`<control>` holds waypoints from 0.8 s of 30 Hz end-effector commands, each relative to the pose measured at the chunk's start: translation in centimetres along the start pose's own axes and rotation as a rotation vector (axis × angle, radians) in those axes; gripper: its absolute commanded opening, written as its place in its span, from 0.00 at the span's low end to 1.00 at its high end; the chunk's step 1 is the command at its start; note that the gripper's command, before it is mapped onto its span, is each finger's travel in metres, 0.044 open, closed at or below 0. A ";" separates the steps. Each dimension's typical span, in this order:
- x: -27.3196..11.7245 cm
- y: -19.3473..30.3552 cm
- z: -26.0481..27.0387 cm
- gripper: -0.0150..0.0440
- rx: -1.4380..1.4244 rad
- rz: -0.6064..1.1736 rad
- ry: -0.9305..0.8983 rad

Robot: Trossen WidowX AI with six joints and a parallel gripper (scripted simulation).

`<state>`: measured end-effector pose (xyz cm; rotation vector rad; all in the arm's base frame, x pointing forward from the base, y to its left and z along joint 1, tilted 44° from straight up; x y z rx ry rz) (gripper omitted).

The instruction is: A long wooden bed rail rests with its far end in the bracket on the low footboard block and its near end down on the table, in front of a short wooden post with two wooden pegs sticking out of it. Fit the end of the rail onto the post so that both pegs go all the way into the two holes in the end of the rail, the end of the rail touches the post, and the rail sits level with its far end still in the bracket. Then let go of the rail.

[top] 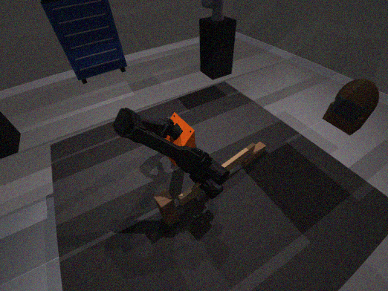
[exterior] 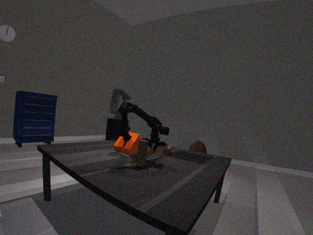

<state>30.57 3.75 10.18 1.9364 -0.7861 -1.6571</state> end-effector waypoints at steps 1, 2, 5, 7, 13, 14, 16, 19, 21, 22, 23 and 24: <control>-0.1 -0.1 0.0 0.25 0.000 -0.014 0.010; -0.1 -0.1 0.0 0.25 0.000 -0.014 0.010; -0.1 -0.1 0.0 0.25 0.000 -0.014 0.010; -0.2 -0.1 0.0 0.25 0.000 -0.014 0.010; -0.3 0.0 0.0 0.25 0.000 -0.014 0.010; -0.3 0.0 0.0 0.25 0.000 -0.014 0.010; -0.3 0.0 0.0 0.25 0.000 -0.014 0.010; -0.3 0.0 0.0 0.25 0.000 -0.014 0.010; -0.3 0.0 0.0 0.25 0.000 -0.014 0.010; -0.3 0.0 0.0 0.25 0.000 -0.014 0.010; -0.3 0.0 0.0 0.25 0.000 -0.014 0.010; -0.2 0.0 0.0 0.25 0.000 -0.014 0.010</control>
Point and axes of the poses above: the point midway between the two fingers, 35 mm back from their tips, its own x axis out along the fingers, its own z axis across the jaws, y = z × x, the point moved 9 cm from there along -x, back along the fingers, and after that the axes turned 15 degrees about x, right-handed, at the moved point
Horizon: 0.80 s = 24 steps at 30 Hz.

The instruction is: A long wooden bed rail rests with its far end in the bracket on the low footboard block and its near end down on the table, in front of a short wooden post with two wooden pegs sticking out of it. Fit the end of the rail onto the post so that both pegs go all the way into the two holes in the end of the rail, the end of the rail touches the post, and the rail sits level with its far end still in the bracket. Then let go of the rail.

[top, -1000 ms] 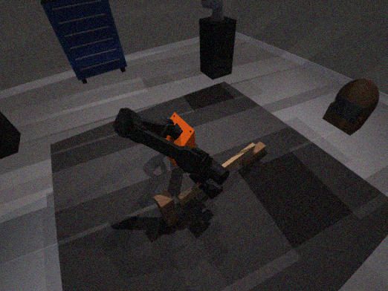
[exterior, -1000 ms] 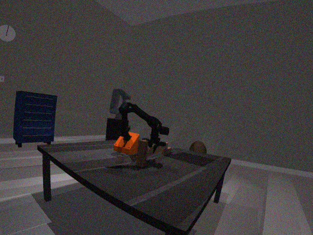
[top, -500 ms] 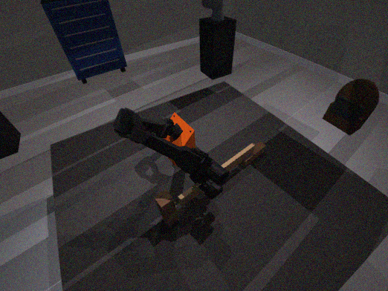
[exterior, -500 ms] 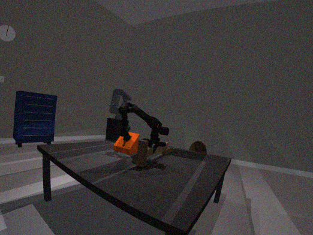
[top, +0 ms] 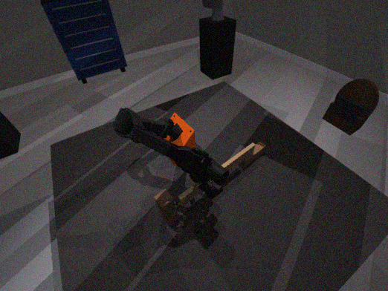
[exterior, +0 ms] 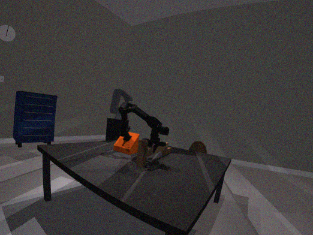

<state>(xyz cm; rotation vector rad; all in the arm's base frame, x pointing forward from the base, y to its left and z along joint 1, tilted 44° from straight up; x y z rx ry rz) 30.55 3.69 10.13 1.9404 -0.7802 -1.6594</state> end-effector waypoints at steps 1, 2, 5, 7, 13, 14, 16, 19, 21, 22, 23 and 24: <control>-0.3 -0.1 0.0 0.25 0.000 -0.008 0.009; -0.3 -0.1 0.0 0.25 0.000 -0.008 0.009; -0.2 0.0 0.0 0.25 0.000 -0.008 0.009; -0.2 0.0 0.0 0.25 0.000 -0.008 0.009; -0.1 0.0 0.0 0.25 0.000 -0.008 0.009; -0.1 0.0 0.0 0.25 0.000 -0.008 0.009; -0.1 0.1 0.0 0.25 0.000 -0.008 0.009; -0.1 0.2 0.0 0.25 0.000 -0.008 0.009; -0.1 0.3 0.0 0.25 0.000 -0.008 0.009; -0.1 0.3 0.0 0.25 0.000 -0.008 0.009; -0.1 0.3 0.0 0.25 0.000 -0.008 0.009; -0.1 0.4 0.0 0.25 0.000 -0.008 0.009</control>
Point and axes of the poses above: the point midway between the two fingers, 35 mm back from their tips, its own x axis out along the fingers, its own z axis across the jaws, y = z × x, the point moved 9 cm from there along -x, back along the fingers, and after that the axes turned 15 degrees about x, right-handed, at the moved point
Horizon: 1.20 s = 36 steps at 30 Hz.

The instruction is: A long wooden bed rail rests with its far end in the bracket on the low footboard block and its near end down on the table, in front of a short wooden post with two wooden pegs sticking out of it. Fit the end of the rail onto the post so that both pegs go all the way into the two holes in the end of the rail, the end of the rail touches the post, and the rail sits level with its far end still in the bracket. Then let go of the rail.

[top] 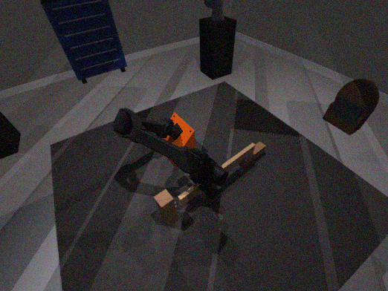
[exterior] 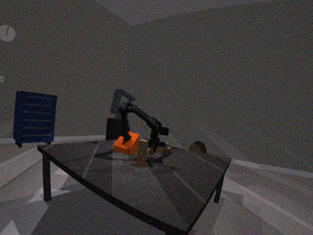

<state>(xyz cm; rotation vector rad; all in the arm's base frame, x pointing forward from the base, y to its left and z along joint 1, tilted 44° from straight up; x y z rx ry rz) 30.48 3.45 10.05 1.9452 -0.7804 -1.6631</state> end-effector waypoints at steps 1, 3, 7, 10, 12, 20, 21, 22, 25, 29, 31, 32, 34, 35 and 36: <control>-0.3 0.2 0.0 0.25 -0.003 -0.003 0.010; -0.3 0.3 0.0 0.25 -0.003 -0.003 0.010; -0.4 0.4 -0.1 0.25 -0.003 -0.003 0.010; -0.4 0.5 -0.1 0.25 -0.003 -0.003 0.010; -0.4 0.6 -0.1 0.25 -0.003 -0.003 0.010; -0.5 0.8 -0.2 0.25 -0.003 -0.003 0.010; -0.5 0.8 -0.2 0.25 -0.003 -0.003 0.010; -0.5 0.9 -0.2 0.25 -0.003 -0.003 0.010; -0.6 0.9 -0.2 0.25 -0.003 -0.003 0.010; -0.6 1.0 -0.3 0.25 -0.003 -0.003 0.010; -0.6 1.1 -0.3 0.25 -0.003 -0.003 0.010; -0.7 1.1 -0.3 0.25 -0.003 -0.003 0.010; -0.7 1.2 -0.4 0.25 -0.003 -0.003 0.010; -0.7 1.2 -0.4 0.25 -0.003 -0.003 0.010; -0.7 1.2 -0.4 0.25 -0.003 -0.003 0.010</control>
Point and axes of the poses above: the point midway between the two fingers, 35 mm back from their tips, its own x axis out along the fingers, its own z axis across the jaws, y = z × x, the point moved 9 cm from there along -x, back along the fingers, and after that the axes turned 15 degrees about x, right-handed, at the moved point
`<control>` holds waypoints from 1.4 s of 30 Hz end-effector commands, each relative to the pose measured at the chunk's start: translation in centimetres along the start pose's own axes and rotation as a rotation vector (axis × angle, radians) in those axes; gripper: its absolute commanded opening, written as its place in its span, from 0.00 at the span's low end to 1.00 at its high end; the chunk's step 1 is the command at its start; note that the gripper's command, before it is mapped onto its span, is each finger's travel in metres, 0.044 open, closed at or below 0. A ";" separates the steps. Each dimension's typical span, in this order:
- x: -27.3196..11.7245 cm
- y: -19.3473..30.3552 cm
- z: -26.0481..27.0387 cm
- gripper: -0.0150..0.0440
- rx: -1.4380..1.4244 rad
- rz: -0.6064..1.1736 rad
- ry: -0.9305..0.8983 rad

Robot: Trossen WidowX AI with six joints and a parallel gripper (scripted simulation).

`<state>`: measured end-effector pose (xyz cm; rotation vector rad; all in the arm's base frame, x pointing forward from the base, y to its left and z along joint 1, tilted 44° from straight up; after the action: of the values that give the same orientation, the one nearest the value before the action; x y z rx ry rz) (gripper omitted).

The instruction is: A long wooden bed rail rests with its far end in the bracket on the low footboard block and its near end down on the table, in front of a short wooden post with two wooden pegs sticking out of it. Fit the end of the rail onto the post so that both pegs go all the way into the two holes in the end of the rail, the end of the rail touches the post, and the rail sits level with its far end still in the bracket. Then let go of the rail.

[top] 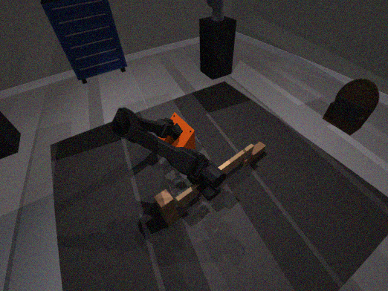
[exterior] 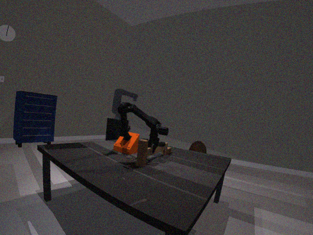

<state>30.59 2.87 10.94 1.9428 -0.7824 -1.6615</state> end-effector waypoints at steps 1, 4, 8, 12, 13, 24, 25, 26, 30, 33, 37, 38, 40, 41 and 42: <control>-0.4 0.3 -0.1 0.25 -0.003 -0.006 0.010; -0.4 0.4 -0.2 0.25 -0.003 -0.006 0.010; -0.4 0.5 -0.2 0.25 -0.003 -0.006 0.010; -0.4 0.6 -0.3 0.25 -0.003 -0.006 0.010; -0.4 0.6 -0.3 0.25 -0.003 -0.006 0.010; -0.3 0.9 -0.4 0.25 -0.003 -0.005 0.011; -0.3 0.9 -0.4 0.25 -0.003 -0.005 0.011; -0.3 1.0 -0.4 0.25 -0.003 -0.005 0.011; -0.2 1.1 -0.5 0.25 -0.003 -0.005 0.011; -0.3 1.2 -0.5 0.25 -0.003 -0.005 0.011; -0.3 1.3 -0.5 0.25 -0.003 -0.005 0.011; -0.3 1.3 -0.5 0.25 -0.003 -0.005 0.011; -0.3 1.4 -0.6 0.25 -0.003 -0.005 0.011; -0.3 1.4 -0.6 0.25 -0.003 -0.005 0.011; -0.3 1.4 -0.6 0.25 -0.003 -0.005 0.011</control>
<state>30.87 2.02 11.68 1.9432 -0.7766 -1.6662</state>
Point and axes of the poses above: the point midway between the two fingers, 35 mm back from their tips, its own x axis out along the fingers, its own z axis across the jaws, y = z × x, the point moved 9 cm from there along -x, back along the fingers, and after that the axes turned 15 degrees about x, right-handed, at the moved point
